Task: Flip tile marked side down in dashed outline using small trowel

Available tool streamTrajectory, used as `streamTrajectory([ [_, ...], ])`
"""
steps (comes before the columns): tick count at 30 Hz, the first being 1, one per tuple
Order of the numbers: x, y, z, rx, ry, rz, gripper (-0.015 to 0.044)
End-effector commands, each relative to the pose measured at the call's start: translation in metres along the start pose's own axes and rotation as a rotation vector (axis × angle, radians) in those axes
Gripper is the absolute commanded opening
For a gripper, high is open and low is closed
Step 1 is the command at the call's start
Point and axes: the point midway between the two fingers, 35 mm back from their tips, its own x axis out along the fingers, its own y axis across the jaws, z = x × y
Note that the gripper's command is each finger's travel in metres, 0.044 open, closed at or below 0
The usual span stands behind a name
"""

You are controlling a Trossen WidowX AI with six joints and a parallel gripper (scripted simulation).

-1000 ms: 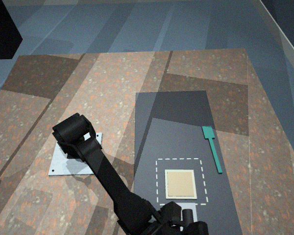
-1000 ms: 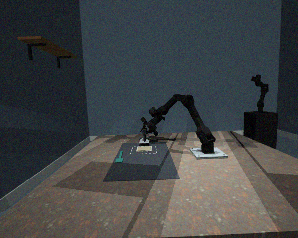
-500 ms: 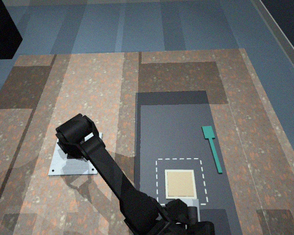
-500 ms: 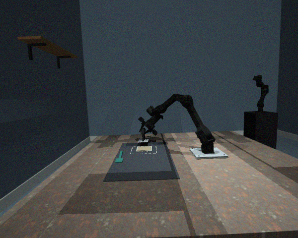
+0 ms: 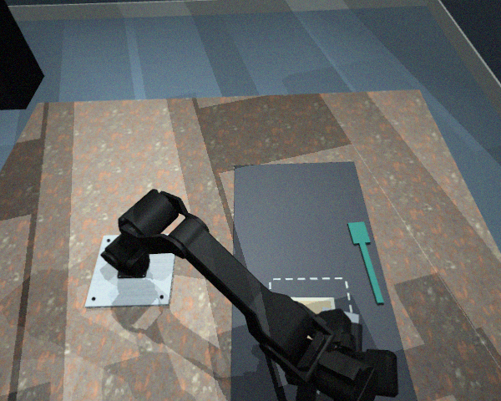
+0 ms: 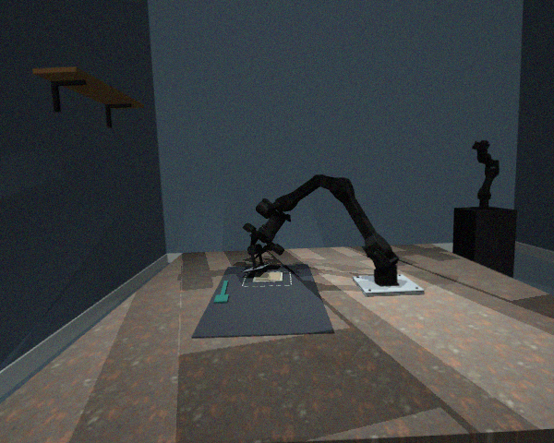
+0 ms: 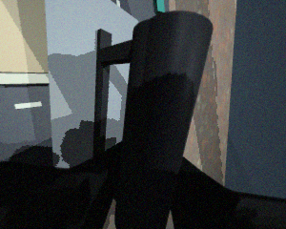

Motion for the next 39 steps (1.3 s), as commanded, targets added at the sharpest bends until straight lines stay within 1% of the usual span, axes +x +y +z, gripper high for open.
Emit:
streamTrajectory([
  [1,0.010,-0.001,0.023,0.054,-0.005,0.044,0.0000],
  [16,0.034,0.011,0.098,0.161,0.002,0.191,0.0000],
  [39,0.053,0.044,0.198,0.335,0.201,0.361,0.0000],
])
